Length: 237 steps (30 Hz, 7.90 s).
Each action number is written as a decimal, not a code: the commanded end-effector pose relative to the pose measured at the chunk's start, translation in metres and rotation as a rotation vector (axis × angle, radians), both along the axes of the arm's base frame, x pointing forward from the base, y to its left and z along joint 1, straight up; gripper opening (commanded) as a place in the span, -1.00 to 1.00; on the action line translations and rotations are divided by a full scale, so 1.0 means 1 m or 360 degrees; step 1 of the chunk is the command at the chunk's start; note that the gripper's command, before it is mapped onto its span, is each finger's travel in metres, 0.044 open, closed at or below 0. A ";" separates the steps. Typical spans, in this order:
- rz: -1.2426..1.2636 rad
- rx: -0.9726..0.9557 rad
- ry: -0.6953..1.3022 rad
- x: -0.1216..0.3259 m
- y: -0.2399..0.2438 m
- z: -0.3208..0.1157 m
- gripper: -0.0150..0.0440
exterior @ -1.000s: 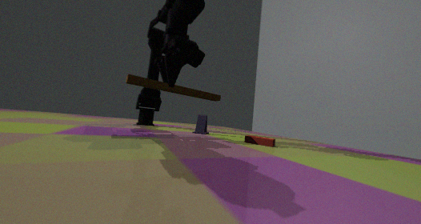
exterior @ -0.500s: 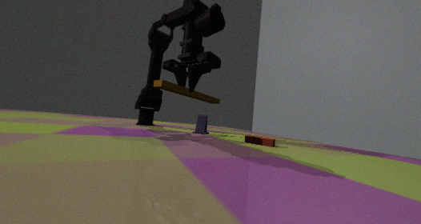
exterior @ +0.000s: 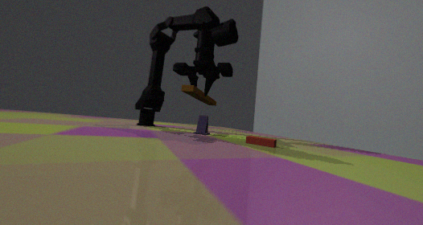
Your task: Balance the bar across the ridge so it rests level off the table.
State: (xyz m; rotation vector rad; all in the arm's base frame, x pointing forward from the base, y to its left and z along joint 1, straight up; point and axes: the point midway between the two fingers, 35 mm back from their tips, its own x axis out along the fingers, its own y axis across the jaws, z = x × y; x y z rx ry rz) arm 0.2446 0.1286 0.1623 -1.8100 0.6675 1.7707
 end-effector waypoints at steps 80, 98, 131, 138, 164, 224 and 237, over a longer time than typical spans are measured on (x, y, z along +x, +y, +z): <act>0.0071 0.0006 0.0001 0.004 0.011 -0.045 -0.49; 0.0071 0.0006 0.0001 0.004 0.011 -0.047 -0.49; 0.0071 0.0006 0.0001 0.004 0.011 -0.049 -0.49; 0.0071 0.0006 0.0001 0.004 0.011 -0.050 -0.49; 0.0071 0.0006 0.0001 0.003 0.011 -0.052 -0.49; 0.0071 0.0006 0.0001 0.004 0.011 -0.053 -0.49; 0.0071 0.0006 0.0001 0.004 0.011 -0.052 -0.49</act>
